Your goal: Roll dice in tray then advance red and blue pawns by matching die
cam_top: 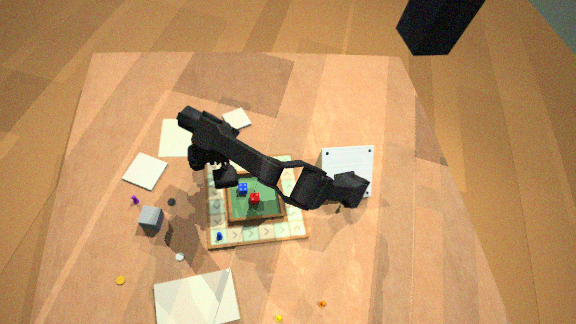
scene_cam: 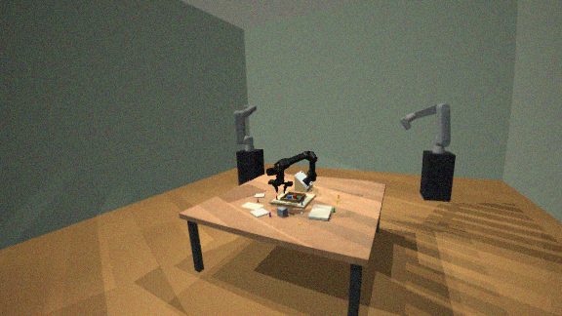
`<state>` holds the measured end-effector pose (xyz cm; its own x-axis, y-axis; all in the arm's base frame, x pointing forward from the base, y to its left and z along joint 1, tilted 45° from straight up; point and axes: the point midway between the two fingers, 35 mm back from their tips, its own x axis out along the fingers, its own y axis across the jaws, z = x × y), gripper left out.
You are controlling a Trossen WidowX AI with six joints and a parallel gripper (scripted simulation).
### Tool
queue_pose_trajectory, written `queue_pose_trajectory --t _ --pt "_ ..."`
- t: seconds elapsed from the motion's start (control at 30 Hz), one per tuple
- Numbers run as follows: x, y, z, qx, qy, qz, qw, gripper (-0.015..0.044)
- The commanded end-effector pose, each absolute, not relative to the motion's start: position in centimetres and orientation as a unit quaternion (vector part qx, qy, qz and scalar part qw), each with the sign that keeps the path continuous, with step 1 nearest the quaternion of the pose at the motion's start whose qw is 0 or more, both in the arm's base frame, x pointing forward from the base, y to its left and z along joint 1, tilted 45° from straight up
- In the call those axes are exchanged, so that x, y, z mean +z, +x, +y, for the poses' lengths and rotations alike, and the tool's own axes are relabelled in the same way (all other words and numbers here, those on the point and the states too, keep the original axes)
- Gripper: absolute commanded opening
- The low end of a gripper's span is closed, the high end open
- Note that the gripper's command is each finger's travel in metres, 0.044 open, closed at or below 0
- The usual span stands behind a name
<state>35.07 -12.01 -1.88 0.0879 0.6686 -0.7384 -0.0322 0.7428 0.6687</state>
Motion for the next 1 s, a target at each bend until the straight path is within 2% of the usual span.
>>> queue_pose_trajectory --t 0.0,0.47,0.97 --pt "3.0 37.1 -7.9 0.157 0.351 0.654 0.651 0.0200" --pt "11.2 38.4 0.5 -0.004 0.517 0.673 0.529 0.0200" --pt "10.2 38.4 1.4 -0.006 0.519 0.673 0.526 0.0200"
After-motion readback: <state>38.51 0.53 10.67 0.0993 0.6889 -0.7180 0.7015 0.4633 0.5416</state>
